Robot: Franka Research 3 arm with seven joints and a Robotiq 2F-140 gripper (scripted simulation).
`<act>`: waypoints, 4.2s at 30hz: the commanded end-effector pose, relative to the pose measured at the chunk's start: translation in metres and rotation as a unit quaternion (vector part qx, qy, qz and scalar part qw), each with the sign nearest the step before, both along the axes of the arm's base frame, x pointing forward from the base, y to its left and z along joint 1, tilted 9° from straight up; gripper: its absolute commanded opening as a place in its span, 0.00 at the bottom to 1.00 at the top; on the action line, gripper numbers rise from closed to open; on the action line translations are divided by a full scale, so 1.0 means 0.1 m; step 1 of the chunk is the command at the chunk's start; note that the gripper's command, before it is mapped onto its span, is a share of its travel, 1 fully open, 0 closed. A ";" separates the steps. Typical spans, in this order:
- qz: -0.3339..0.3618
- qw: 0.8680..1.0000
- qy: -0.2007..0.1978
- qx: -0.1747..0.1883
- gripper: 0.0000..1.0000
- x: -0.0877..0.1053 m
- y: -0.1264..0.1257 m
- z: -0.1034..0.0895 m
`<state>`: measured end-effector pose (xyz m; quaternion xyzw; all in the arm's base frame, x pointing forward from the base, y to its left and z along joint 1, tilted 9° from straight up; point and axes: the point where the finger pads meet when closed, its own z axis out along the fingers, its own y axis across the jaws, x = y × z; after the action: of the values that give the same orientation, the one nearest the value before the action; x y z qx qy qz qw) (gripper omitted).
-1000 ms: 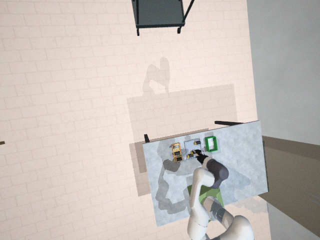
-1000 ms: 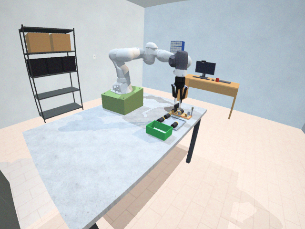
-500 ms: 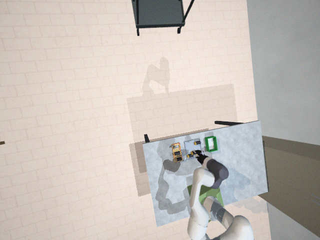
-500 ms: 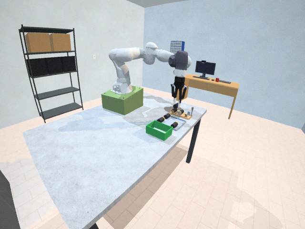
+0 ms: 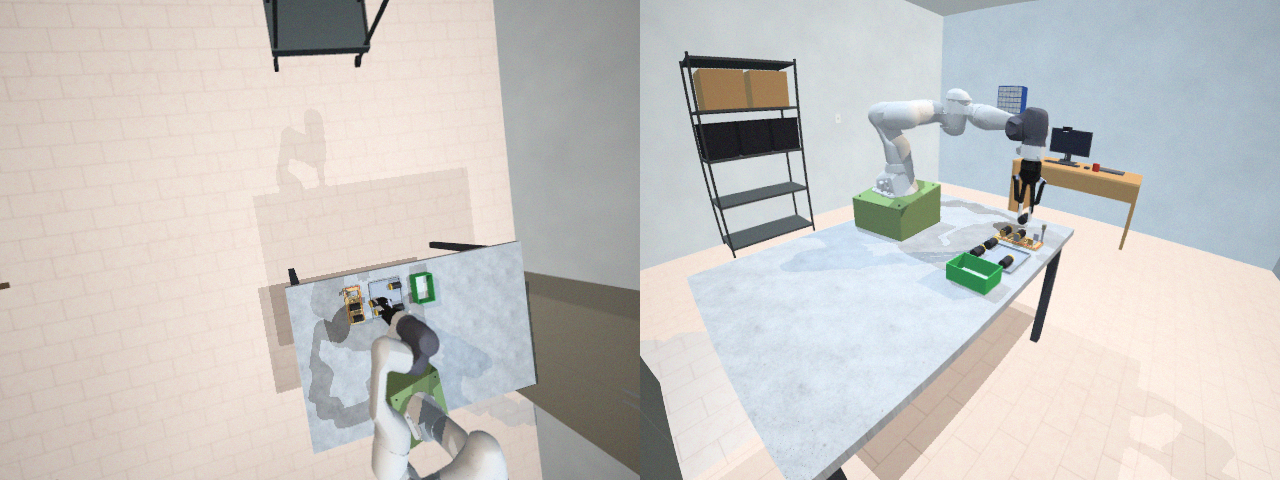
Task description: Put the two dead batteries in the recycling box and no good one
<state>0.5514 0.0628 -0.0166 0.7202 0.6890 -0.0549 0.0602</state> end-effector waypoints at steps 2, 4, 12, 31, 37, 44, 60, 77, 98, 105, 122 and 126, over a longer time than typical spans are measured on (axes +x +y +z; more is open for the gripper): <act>-0.038 0.999 -0.004 -0.001 0.16 0.11 0.28 -0.05; -0.038 0.999 -0.004 -0.001 0.16 0.22 0.47 -0.08; -0.038 0.999 -0.004 -0.001 0.16 0.32 0.67 -0.12; -0.071 0.997 -0.009 -0.001 0.16 0.32 0.67 -0.12; -0.071 0.997 -0.009 -0.001 0.16 0.32 0.65 -0.24; -0.071 0.997 -0.009 -0.001 0.16 0.32 0.57 -0.73; -0.071 0.997 -0.009 -0.001 0.16 0.32 0.57 -0.73; -0.071 0.997 -0.009 -0.001 0.16 0.32 0.57 -0.73; -0.037 0.999 -0.003 -0.001 0.16 0.33 0.57 -0.73; -0.037 0.999 -0.003 -0.001 0.16 0.35 0.58 -0.73; -0.037 0.999 -0.003 -0.001 0.16 0.35 0.58 -0.73; -0.037 0.999 -0.003 -0.001 0.16 0.35 0.58 -0.73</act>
<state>0.5838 0.1206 -0.0924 0.7472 0.6596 -0.0570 0.0586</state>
